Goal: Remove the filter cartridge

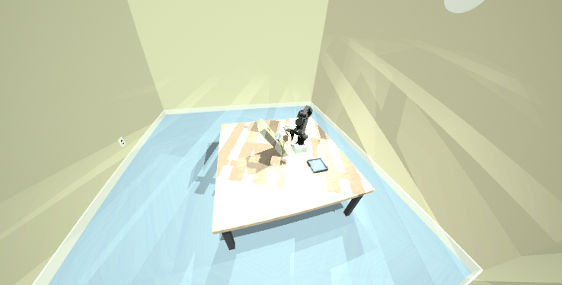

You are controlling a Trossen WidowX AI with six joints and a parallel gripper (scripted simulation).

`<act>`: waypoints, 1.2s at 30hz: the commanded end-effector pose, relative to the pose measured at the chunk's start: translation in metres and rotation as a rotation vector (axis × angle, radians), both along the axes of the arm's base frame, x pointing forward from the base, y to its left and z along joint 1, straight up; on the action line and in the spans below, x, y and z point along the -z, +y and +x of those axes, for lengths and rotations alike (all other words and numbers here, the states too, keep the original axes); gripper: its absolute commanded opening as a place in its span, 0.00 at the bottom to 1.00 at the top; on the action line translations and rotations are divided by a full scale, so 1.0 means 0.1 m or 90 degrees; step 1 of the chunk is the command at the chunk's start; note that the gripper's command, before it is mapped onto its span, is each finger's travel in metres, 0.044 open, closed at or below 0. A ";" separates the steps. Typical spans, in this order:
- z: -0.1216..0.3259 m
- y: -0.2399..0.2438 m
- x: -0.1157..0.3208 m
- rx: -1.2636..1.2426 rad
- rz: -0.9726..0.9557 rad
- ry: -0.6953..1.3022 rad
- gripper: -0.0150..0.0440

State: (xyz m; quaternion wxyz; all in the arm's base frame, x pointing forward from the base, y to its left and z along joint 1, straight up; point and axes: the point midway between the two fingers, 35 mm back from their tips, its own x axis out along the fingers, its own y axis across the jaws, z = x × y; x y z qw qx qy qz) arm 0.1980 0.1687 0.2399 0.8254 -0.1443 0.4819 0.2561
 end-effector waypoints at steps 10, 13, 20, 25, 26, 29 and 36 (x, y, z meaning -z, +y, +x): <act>-0.49 0.49 0.12 -0.235 0.013 -0.014 0.25; -0.49 0.49 0.12 -0.238 0.013 -0.014 0.25; -0.54 0.55 0.17 -0.255 0.013 -0.014 0.25; -0.72 0.70 0.35 -0.310 0.014 -0.014 0.25; -0.76 0.73 0.38 -0.321 0.014 -0.014 0.25; -0.87 0.81 0.49 -0.354 0.015 -0.014 0.25; -1.18 0.96 0.74 -0.431 0.016 -0.013 0.25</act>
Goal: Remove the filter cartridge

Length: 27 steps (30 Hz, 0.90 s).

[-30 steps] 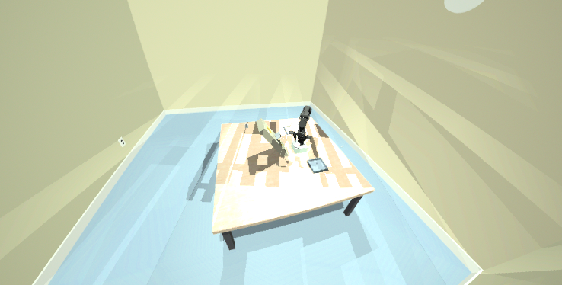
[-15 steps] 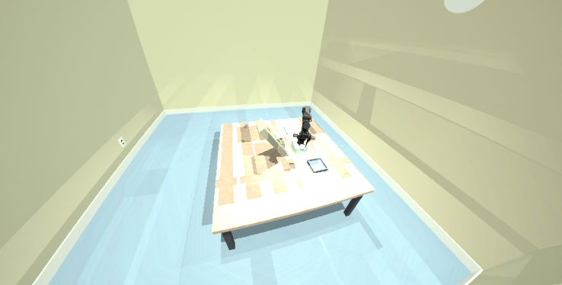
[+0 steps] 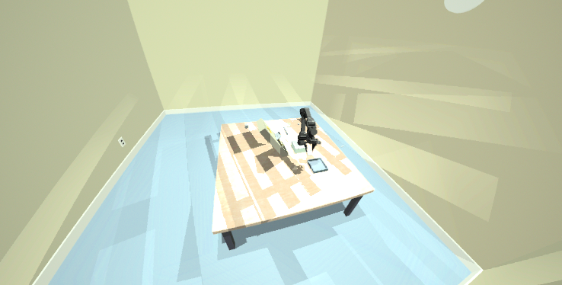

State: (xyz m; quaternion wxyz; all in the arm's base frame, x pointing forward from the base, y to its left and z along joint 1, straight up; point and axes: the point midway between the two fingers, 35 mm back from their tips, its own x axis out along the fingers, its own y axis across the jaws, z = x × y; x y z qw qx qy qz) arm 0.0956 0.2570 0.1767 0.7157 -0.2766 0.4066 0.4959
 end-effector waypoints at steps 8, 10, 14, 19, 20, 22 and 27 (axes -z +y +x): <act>-0.53 0.16 0.40 -0.130 0.004 -0.001 0.25; -0.62 0.17 0.48 -0.152 0.005 -0.001 0.25; -0.81 0.17 0.62 -0.197 0.005 -0.001 0.25; -1.05 0.14 0.80 -0.252 0.005 -0.001 0.25; -1.10 0.13 0.84 -0.263 0.005 -0.001 0.25; -1.16 0.11 0.88 -0.277 0.005 -0.001 0.25; -1.17 0.11 0.90 -0.279 0.005 -0.001 0.25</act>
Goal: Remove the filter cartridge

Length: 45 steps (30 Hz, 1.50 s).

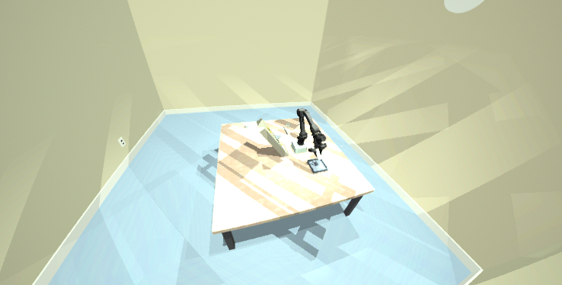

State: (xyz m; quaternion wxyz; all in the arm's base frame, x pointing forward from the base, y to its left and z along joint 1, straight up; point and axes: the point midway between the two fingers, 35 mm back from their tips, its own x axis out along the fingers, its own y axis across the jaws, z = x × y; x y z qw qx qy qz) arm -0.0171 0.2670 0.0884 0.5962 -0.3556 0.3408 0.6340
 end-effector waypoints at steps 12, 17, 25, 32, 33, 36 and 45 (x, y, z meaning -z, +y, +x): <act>-0.05 0.05 0.60 -0.012 0.006 0.000 0.25; -0.05 0.02 0.76 -0.012 0.006 0.000 0.25; -0.04 0.01 0.73 -0.010 -0.001 0.000 0.48; -0.04 0.01 0.73 -0.010 -0.001 0.000 0.79; -0.04 0.01 0.73 -0.010 -0.001 0.000 0.83; -0.04 0.01 0.73 -0.010 -0.001 0.000 0.97; -0.04 0.03 0.24 -0.010 -0.001 0.000 1.00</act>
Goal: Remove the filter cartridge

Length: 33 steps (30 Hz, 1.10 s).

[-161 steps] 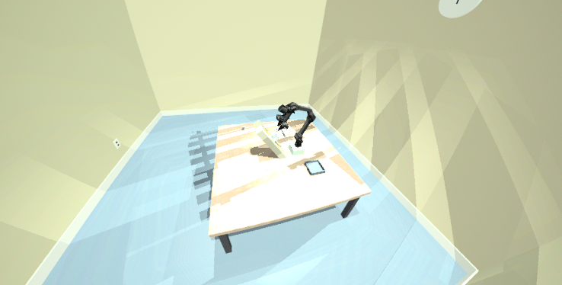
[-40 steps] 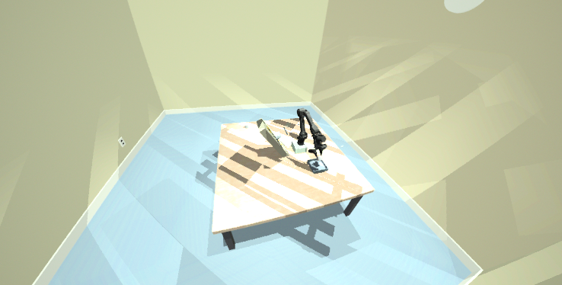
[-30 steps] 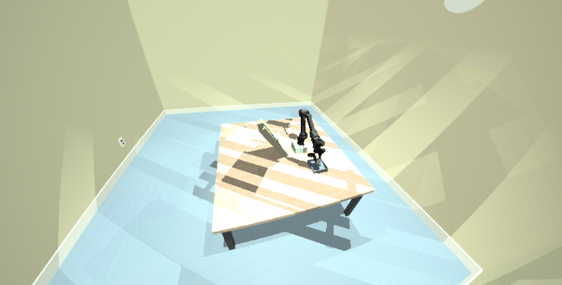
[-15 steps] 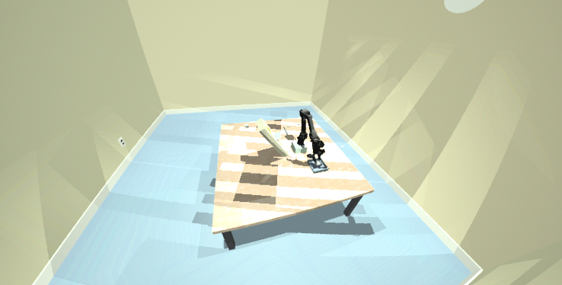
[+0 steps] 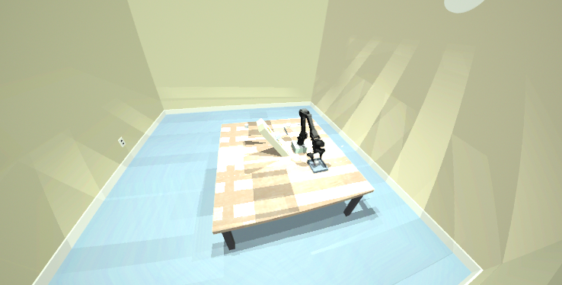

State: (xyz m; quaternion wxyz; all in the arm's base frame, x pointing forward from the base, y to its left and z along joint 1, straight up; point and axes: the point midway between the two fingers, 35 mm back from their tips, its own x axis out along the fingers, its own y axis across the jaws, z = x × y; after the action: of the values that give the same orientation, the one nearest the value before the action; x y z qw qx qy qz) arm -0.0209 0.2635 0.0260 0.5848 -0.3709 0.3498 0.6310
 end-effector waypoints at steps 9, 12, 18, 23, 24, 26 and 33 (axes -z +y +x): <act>0.00 0.07 -0.45 0.001 0.027 0.002 1.00; 0.00 0.07 -0.45 0.001 0.027 0.002 1.00; 0.00 0.07 -0.45 0.001 0.027 0.002 1.00; 0.00 0.07 -0.45 0.001 0.027 0.002 1.00; 0.00 0.07 -0.45 0.001 0.027 0.002 1.00; 0.00 0.07 -0.45 0.001 0.027 0.002 1.00; 0.00 0.07 -0.45 0.001 0.027 0.002 1.00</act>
State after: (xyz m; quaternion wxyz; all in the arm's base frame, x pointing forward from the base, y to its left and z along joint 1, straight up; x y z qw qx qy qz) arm -0.0211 0.2704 0.0712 0.5921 -0.3575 0.3378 0.6383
